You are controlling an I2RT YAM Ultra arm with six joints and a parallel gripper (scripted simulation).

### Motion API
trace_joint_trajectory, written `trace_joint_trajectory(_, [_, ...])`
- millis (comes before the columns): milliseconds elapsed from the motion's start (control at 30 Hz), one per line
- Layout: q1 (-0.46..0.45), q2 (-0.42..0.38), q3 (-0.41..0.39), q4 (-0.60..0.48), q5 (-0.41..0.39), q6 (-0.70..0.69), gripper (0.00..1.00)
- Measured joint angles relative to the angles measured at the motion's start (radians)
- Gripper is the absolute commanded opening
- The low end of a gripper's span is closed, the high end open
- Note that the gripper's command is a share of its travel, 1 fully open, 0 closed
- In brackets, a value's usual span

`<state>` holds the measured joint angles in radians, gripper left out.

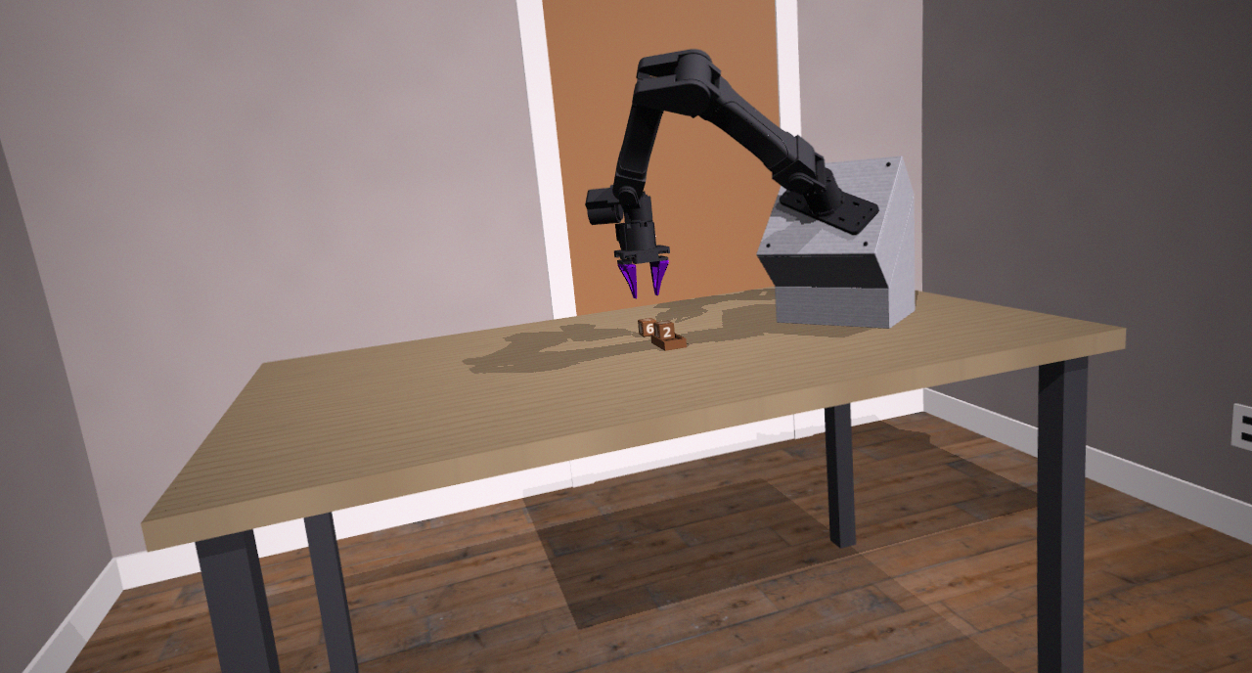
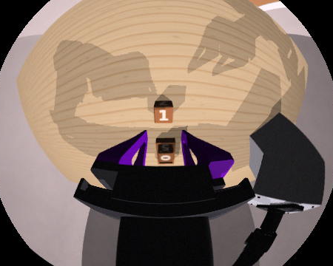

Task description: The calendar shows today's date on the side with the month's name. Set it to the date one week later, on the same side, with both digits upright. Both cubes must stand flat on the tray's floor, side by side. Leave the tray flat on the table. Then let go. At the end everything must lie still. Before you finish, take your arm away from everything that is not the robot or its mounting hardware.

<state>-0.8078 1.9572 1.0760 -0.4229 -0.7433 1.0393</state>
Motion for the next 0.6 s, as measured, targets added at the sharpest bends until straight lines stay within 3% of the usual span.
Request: trace_joint_trajectory(600, [0.046, 0.052, -0.01, 0.099, 0.009, 0.056, 0.47])
